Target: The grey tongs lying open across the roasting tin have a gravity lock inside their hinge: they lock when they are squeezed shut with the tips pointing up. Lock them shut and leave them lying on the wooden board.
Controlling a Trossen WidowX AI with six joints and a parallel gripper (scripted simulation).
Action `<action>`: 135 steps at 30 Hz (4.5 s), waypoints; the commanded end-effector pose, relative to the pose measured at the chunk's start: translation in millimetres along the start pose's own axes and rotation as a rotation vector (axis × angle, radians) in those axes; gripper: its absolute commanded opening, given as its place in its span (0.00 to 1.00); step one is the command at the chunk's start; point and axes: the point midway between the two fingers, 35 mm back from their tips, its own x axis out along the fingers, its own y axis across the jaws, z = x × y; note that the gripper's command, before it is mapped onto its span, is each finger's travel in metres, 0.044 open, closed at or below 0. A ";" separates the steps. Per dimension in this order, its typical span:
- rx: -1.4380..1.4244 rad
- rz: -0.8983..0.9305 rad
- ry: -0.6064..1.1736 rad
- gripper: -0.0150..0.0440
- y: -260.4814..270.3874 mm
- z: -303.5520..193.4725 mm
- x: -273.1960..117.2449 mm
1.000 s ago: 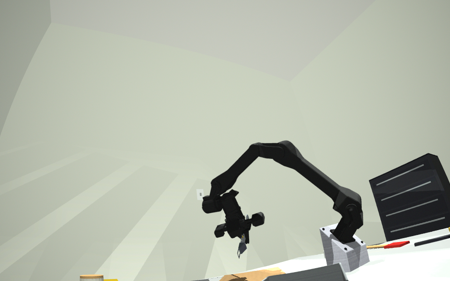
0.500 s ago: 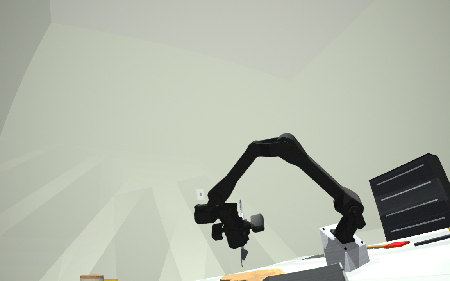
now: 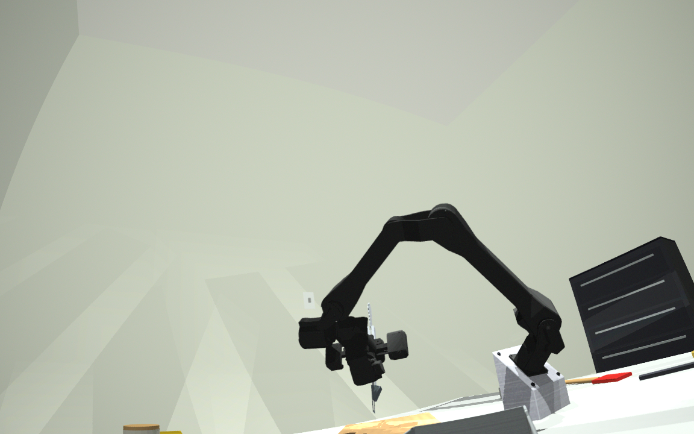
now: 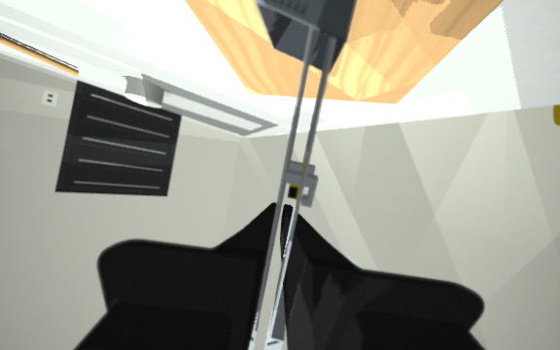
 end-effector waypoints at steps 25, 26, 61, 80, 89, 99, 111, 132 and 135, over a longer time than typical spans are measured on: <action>0.003 0.003 -0.007 0.00 -0.4 -1.2 0.8; 0.000 0.008 -0.024 0.00 -0.4 -1.1 2.1; 0.014 -0.007 -1.196 0.00 1.2 -21.7 29.6; 0.014 -0.008 -1.196 0.00 -1.4 -9.1 34.9; 0.014 -0.008 -1.196 0.00 -3.4 4.6 40.6; 0.013 -0.009 -1.197 0.00 -4.8 20.0 46.8; 0.013 -0.009 -1.197 0.00 -5.3 38.5 53.9; 0.012 -0.009 -1.198 0.00 -2.9 70.8 65.5; 0.012 -0.009 -1.198 0.00 -2.2 75.4 67.1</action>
